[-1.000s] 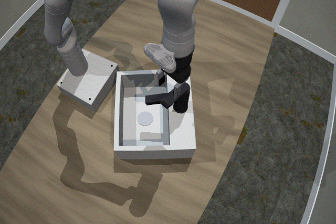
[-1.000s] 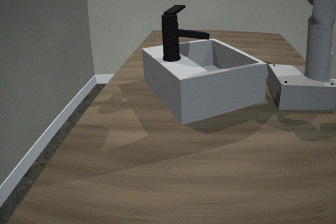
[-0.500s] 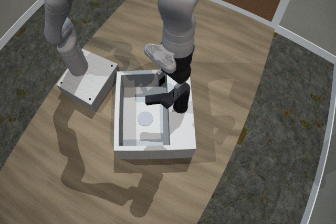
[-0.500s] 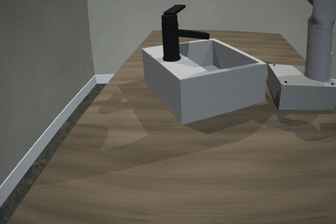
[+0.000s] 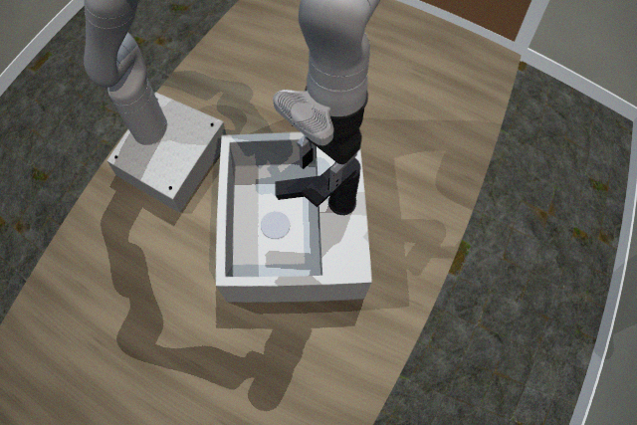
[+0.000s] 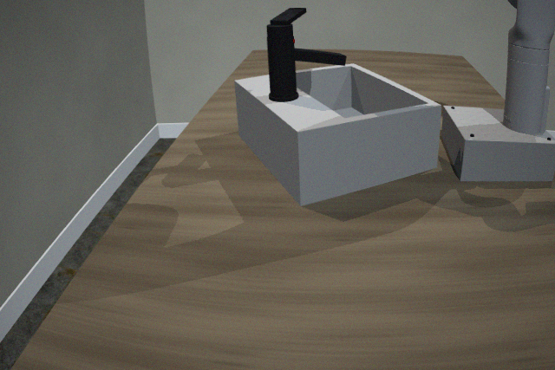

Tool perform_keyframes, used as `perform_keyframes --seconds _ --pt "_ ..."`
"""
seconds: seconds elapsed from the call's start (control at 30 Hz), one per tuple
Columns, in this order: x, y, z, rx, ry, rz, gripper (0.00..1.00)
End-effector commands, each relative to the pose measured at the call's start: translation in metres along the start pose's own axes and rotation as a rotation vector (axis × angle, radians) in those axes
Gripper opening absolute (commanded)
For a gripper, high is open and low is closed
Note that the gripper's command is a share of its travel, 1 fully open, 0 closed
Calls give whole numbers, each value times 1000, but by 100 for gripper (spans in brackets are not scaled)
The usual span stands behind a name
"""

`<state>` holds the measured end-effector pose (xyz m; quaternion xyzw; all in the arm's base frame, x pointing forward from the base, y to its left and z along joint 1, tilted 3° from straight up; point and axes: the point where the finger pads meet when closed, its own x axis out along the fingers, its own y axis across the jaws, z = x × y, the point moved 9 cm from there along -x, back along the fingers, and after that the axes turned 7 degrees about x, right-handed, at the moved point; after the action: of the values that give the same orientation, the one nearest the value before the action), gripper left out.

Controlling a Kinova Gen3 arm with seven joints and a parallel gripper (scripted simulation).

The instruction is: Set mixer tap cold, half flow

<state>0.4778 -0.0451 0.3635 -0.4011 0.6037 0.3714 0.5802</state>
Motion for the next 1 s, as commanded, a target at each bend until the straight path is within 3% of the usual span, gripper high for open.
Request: perform_keyframes --seconds 0.0,0.97 --pt "4 1 -1 0 1 2 100" --pt "36 0 -1 0 1 2 100"
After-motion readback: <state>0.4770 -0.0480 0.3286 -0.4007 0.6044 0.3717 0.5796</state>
